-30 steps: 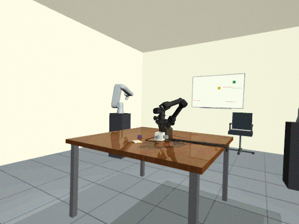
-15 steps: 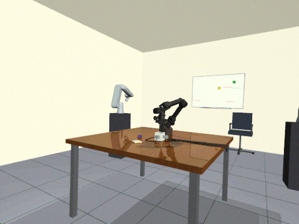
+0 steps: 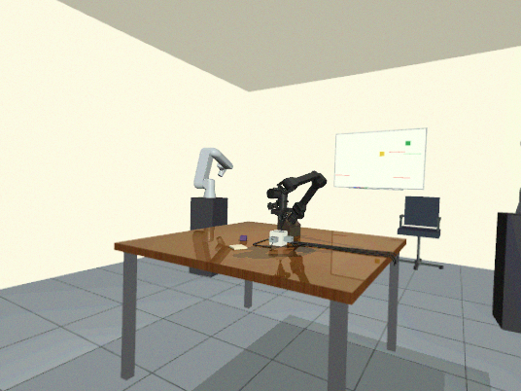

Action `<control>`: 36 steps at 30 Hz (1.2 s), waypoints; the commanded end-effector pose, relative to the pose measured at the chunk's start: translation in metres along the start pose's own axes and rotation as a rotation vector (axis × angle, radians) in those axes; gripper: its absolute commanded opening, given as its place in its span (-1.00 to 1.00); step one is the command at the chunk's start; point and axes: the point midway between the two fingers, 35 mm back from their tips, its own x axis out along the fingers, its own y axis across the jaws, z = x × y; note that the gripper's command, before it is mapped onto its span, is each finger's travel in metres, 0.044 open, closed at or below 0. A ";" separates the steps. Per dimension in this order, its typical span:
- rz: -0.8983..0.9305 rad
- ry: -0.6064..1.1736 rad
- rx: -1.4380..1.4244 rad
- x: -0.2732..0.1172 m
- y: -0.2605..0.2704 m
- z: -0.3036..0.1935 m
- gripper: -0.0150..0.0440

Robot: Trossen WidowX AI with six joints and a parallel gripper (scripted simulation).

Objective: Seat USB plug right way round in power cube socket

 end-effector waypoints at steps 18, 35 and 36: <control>0.000 0.000 0.000 -0.009 0.000 0.000 -0.49; 0.000 -0.001 0.000 -0.020 0.000 0.000 -0.49; 0.000 -0.001 0.000 -0.021 0.000 0.000 -0.49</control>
